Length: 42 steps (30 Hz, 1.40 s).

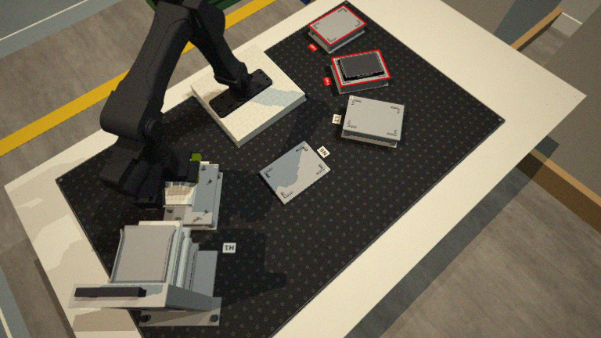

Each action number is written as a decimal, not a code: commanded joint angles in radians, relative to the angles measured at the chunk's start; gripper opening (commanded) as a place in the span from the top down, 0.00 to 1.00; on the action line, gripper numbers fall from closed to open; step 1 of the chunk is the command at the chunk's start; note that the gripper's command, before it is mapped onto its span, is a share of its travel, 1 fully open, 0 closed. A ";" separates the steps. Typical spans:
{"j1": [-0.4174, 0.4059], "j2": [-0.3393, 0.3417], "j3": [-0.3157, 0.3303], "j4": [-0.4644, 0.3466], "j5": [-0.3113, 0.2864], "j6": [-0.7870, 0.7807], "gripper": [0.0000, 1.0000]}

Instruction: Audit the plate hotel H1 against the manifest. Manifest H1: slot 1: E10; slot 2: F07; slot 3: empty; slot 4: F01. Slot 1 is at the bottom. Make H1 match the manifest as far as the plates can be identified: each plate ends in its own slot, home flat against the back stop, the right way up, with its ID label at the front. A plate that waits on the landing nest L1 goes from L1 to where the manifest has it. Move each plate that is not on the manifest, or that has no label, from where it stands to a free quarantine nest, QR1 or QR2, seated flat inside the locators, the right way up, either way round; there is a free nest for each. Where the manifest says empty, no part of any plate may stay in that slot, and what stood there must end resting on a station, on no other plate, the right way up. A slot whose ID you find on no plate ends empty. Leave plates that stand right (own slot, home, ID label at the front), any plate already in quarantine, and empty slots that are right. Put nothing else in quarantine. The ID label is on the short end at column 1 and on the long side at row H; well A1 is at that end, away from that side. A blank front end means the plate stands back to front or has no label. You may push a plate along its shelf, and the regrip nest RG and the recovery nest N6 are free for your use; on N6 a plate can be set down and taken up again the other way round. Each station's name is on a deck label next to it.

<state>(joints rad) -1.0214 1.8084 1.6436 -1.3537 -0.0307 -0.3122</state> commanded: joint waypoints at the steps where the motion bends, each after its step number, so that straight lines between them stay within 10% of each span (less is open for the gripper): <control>1: -0.002 -0.006 0.040 -0.044 -0.001 -0.001 0.14; 23: -0.007 0.034 0.307 -0.216 -0.001 -0.006 0.14; 42: -0.006 0.036 0.291 -0.217 0.000 -0.005 0.14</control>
<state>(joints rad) -1.0275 1.8500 1.9285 -1.5707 -0.0307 -0.3172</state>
